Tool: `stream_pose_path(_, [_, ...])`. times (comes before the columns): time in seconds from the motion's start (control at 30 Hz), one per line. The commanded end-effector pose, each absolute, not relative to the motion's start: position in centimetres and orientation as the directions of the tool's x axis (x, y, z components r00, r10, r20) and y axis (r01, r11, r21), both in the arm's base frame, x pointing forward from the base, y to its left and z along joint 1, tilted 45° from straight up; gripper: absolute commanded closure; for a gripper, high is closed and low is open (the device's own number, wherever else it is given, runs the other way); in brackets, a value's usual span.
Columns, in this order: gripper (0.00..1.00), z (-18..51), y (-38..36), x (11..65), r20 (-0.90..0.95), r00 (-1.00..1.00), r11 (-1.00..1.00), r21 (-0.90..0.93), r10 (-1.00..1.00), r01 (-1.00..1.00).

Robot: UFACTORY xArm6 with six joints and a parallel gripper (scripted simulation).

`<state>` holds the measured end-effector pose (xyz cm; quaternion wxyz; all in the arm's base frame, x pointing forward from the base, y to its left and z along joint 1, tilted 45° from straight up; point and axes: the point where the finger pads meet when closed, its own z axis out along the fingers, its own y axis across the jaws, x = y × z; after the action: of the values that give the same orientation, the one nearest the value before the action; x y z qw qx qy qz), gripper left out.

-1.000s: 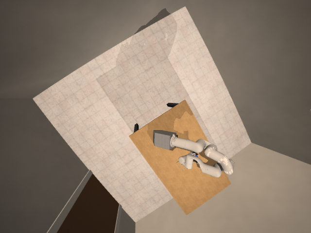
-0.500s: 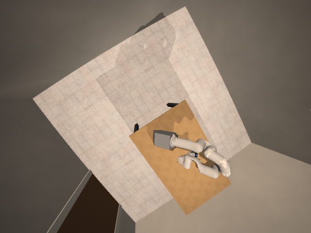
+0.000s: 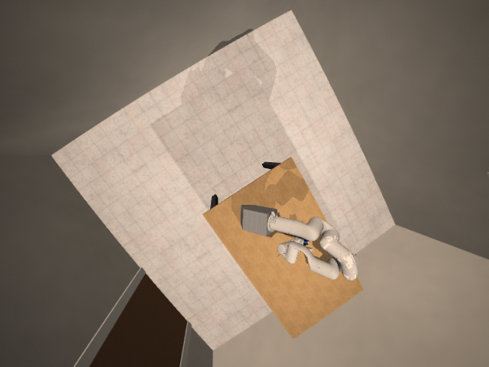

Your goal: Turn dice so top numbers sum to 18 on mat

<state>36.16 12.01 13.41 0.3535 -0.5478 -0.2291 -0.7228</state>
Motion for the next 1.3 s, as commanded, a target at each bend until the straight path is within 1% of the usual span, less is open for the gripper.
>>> stream_pose_path(0.0, [0.79, 12.54, 12.73, 36.84, 0.953, -0.153, -0.646, -0.055, -0.262, 0.761])
stream_pose_path(1.27, [0.79, 11.96, 13.19, 37.19, 0.953, -0.153, -0.646, -0.055, -0.262, 0.761])
